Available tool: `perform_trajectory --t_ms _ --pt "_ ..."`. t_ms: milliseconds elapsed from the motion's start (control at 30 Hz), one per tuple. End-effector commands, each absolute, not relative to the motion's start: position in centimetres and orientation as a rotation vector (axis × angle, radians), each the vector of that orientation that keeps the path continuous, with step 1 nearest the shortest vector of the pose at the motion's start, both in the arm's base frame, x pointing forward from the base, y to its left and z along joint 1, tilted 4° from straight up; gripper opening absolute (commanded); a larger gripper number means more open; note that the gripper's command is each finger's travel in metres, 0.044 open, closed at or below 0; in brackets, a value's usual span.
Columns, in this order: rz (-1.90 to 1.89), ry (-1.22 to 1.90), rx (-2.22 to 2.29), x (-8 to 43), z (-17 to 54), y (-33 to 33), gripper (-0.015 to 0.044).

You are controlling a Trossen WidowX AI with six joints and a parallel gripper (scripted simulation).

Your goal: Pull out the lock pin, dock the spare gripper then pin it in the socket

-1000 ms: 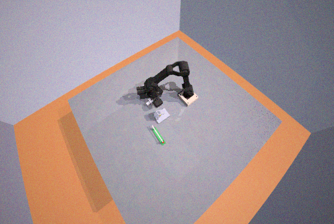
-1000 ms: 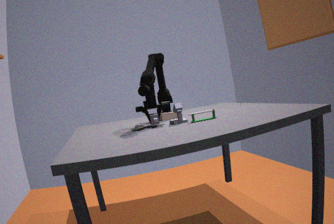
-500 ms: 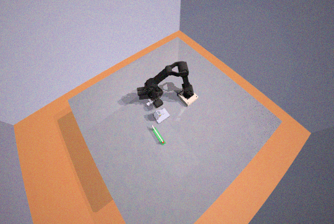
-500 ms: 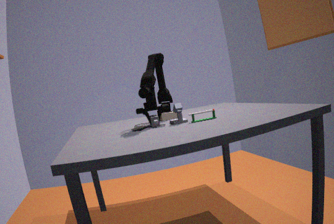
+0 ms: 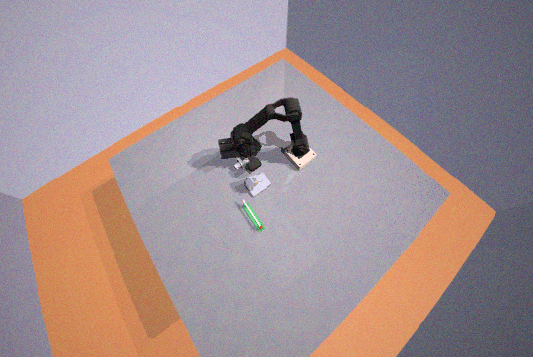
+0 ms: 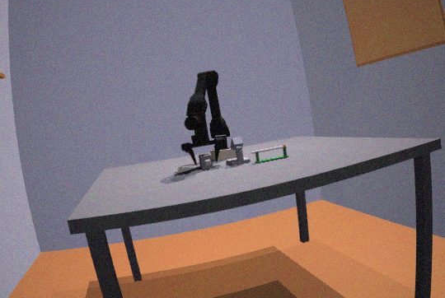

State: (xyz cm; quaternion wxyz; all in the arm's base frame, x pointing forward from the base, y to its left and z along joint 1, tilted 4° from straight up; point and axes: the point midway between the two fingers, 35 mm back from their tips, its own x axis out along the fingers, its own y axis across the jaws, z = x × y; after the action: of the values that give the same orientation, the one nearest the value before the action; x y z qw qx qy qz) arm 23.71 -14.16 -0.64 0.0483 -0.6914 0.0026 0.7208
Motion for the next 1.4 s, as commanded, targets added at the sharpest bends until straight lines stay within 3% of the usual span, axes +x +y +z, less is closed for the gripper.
perform_trajectory --t_ms 0,1367 --pt "2.193 0.012 -2.117 23.9 0.4 -14.3 0.044" --pt "2.26 -0.042 -1.976 22.0 3.4 -13.3 0.044"
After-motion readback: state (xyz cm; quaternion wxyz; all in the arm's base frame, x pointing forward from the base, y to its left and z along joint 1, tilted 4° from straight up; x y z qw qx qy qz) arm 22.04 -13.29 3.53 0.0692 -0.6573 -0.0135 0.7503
